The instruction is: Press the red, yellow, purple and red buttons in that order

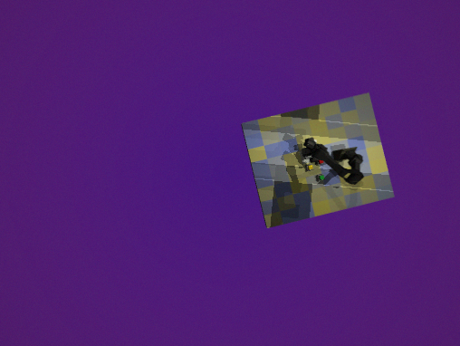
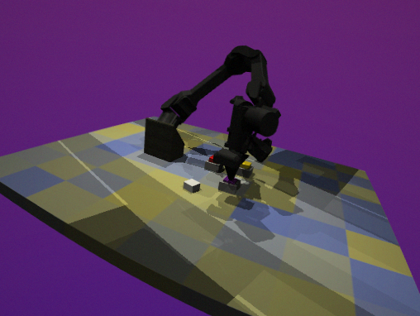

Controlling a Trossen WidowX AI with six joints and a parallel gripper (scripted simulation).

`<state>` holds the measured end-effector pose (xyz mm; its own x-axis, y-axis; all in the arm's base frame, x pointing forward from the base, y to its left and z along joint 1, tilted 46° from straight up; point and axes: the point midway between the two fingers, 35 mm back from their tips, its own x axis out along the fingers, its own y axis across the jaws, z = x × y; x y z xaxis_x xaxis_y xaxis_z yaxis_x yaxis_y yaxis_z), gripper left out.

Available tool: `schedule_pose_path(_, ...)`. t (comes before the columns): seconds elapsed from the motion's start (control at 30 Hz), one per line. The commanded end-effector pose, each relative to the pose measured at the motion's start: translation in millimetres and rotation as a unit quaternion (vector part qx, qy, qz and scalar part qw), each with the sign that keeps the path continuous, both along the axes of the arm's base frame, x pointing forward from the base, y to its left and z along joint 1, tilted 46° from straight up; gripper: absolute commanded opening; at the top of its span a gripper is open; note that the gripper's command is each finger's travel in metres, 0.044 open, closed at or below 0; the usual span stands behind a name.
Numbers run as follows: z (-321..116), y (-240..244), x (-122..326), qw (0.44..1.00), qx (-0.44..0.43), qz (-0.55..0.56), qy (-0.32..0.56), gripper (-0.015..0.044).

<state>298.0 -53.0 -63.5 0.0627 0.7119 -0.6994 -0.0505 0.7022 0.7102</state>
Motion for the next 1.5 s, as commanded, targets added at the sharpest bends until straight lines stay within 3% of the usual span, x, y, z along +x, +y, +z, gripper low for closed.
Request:
schedule_pose_path(0.0,0,1,-1,1.0,0.003,-0.002,0.003,0.002)
schedule_pose_path(0.33,26,-26,-3,1.0,0.002,-0.002,0.003,0.002)
schedule_pose_path(0.5,65,-67,-6,1.0,0.001,-0.002,0.003,0.002)
schedule_pose_path(0.67,68,-68,-8,1.0,0.001,-0.002,0.003,0.002)
schedule_pose_path(1.07,133,4,-99,1.0,0.004,-0.002,0.007,0.002)
schedule_pose_path(1.23,132,7,-100,1.0,0.003,-0.002,0.007,0.002)
schedule_pose_path(1.47,91,50,-97,1.0,0.005,-0.002,0.006,0.002)
